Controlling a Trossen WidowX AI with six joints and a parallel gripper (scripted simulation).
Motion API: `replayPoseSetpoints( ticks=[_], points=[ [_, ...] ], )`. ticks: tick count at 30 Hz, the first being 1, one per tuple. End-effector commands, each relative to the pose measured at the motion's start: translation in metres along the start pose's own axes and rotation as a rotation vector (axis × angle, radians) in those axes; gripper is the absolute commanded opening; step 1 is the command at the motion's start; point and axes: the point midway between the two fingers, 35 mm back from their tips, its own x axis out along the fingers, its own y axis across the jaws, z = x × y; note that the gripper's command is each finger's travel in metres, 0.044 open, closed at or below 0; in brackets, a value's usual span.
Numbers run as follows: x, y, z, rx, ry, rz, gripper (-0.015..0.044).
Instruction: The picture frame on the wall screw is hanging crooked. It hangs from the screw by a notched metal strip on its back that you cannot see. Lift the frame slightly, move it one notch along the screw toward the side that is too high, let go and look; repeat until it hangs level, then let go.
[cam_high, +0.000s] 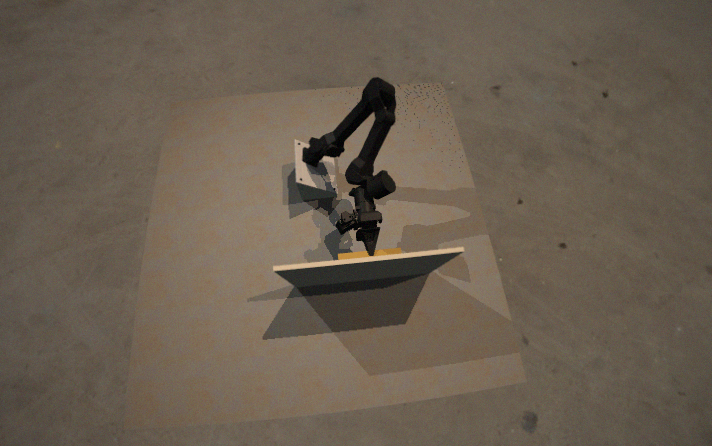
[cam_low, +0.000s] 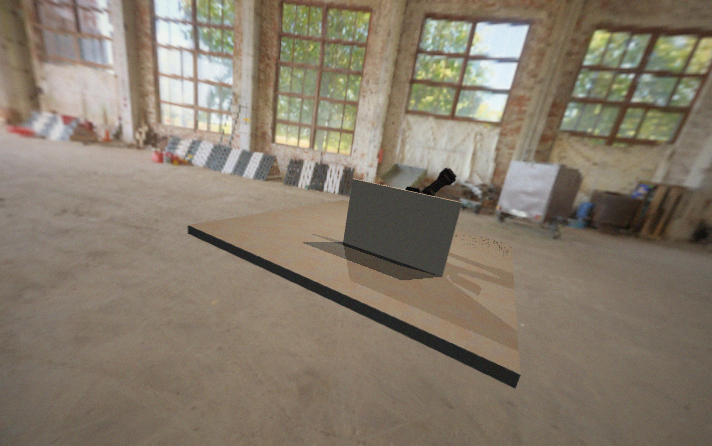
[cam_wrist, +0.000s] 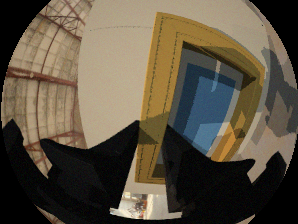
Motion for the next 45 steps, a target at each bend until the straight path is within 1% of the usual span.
replayPoseSetpoints(
  ticks=[1, 9, 14, 19, 24, 26, 30, 38, 45],
  points=[
    [0.000, 0.000, 0.000, 0.003, 0.000, 0.000, 0.0053],
    [0.000, 0.000, 0.000, 0.003, 0.000, 0.000, 0.0260],
    [-0.006, 0.001, -0.002, 0.019, 0.000, 0.001, 0.0260],
    [-0.048, 0.002, -0.007, 0.140, -0.001, 0.005, 0.0260],
    [-0.089, -0.002, -0.002, 0.267, -0.002, 0.010, 0.0260],
    [-0.098, -0.003, 0.000, 0.299, -0.002, 0.011, 0.0260],
    [-0.094, 0.000, -0.004, 0.271, 0.002, 0.012, 0.0260],
    [-0.137, 0.019, -0.008, 0.298, -0.031, 0.046, 0.0260],
    [-0.177, 0.030, 0.005, 0.321, -0.061, 0.077, 0.0260]
  ],
)
